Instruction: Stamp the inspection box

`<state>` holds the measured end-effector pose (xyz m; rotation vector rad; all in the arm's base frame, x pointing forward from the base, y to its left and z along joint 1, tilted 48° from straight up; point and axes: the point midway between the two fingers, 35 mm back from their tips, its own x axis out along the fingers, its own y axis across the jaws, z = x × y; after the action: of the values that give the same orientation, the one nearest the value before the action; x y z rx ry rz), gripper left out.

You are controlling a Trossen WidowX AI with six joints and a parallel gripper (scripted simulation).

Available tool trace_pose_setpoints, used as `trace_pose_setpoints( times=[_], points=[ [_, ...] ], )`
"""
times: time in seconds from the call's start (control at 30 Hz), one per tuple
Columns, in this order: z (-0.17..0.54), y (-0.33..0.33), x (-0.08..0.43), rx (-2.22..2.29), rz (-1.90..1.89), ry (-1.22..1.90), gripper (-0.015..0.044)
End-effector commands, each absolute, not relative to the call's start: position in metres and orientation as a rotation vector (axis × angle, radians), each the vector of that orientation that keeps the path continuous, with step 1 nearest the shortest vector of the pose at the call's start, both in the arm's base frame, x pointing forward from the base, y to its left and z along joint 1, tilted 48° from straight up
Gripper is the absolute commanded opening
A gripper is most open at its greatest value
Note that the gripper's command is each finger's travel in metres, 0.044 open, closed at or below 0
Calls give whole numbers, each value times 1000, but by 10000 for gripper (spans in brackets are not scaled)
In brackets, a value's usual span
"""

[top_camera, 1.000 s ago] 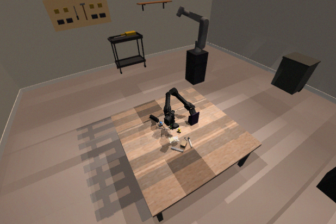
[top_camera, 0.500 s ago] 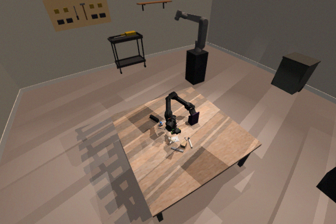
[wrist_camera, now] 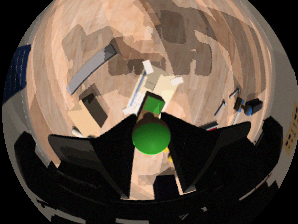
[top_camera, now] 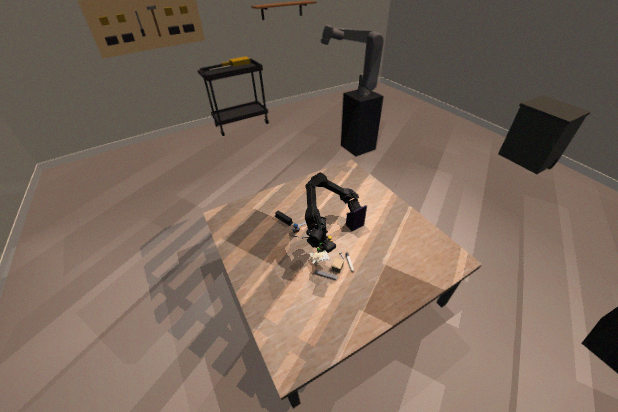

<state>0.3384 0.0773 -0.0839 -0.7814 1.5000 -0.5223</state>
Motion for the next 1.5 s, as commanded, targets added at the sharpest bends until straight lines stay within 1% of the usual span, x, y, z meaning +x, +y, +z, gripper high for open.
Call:
trace_pose_setpoints(
  times=[0.0,1.47],
  points=[
    [-87,77,339,-775,-522,1499,0],
    [-107,55,341,-774,-523,1496,0]
  ],
)
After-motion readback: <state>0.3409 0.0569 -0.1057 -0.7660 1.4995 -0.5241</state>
